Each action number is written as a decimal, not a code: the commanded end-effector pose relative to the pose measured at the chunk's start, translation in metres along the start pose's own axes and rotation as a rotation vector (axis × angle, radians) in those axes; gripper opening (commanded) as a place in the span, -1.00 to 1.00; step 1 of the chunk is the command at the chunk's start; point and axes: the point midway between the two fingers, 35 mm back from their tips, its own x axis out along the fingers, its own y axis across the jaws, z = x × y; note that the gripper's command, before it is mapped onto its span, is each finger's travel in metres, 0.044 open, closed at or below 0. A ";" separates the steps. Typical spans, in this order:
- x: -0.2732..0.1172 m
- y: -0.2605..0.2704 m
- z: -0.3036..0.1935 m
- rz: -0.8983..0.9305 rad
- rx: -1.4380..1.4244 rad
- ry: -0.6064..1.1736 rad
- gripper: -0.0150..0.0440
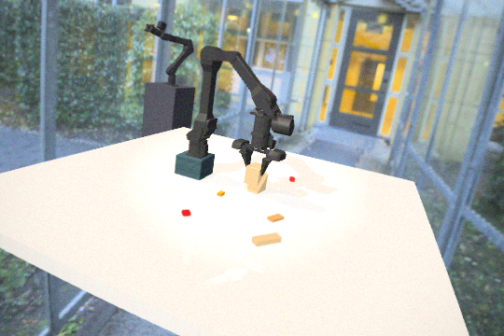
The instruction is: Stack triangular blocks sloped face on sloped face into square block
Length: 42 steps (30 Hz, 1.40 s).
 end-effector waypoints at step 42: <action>0.017 0.003 0.006 0.006 0.007 0.011 -0.49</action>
